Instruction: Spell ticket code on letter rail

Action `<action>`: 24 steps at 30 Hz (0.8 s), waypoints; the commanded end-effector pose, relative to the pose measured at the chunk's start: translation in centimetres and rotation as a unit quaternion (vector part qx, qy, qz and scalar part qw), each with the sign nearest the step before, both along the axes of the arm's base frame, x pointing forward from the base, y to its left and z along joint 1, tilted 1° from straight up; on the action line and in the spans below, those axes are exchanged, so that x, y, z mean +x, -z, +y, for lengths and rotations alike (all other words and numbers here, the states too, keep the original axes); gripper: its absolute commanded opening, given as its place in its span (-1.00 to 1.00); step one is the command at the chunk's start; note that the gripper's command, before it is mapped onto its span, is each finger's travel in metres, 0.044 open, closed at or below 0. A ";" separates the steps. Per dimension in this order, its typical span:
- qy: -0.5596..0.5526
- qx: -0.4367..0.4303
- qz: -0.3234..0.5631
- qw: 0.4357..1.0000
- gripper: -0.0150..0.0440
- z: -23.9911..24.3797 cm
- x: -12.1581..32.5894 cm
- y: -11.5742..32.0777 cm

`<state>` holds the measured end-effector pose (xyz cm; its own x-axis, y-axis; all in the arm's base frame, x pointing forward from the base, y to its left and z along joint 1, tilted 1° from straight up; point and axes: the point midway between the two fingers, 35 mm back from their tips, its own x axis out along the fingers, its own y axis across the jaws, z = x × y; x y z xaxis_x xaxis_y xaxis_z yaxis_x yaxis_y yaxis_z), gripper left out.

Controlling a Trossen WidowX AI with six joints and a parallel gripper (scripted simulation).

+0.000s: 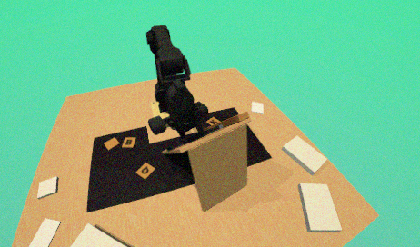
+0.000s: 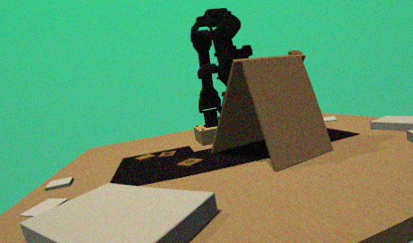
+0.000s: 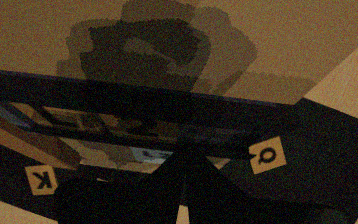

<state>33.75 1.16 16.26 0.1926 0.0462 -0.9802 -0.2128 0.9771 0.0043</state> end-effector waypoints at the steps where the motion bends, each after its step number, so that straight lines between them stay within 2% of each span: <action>1: 0.002 -0.002 0.002 1.000 -0.49 0.0 0.2 0.3; 24: 0.002 -0.002 0.001 1.000 -0.49 0.1 1.1 1.0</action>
